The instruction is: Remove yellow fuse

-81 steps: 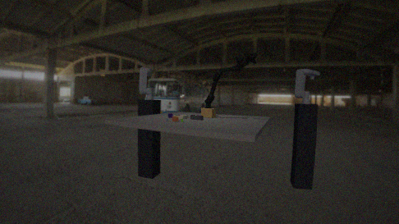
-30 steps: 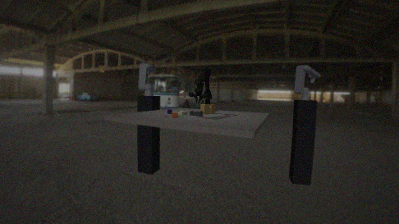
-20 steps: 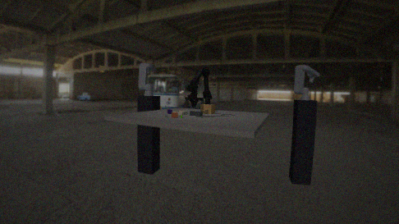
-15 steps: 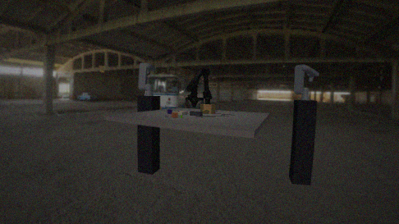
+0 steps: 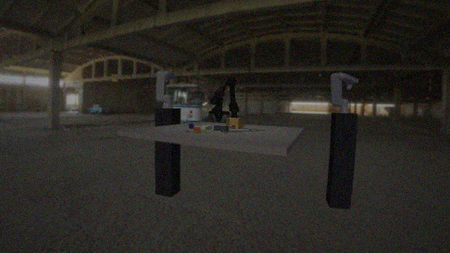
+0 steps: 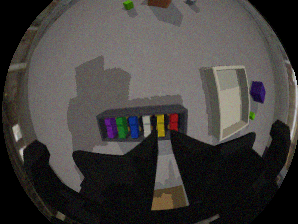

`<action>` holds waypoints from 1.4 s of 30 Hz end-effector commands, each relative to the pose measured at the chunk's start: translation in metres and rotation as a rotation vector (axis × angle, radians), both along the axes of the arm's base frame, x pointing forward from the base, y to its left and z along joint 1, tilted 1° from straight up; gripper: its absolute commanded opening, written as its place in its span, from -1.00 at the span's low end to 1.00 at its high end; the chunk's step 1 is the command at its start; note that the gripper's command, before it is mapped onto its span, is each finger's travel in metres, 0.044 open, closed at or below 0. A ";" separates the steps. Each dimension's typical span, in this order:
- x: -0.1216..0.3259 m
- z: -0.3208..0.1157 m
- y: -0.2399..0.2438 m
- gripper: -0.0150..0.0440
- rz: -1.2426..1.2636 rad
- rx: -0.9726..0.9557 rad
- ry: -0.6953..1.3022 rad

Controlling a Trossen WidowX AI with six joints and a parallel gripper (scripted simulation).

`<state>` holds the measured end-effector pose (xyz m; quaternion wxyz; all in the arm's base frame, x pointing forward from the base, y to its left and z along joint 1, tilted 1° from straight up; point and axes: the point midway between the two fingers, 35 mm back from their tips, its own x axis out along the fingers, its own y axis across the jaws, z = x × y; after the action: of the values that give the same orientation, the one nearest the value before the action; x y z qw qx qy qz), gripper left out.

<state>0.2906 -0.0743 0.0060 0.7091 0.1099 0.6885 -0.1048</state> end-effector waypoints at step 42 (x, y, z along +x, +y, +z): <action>-0.002 -0.034 0.002 -0.27 -0.005 0.008 0.014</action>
<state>0.2913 -0.0737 -0.0212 0.7084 0.1101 0.6892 -0.1047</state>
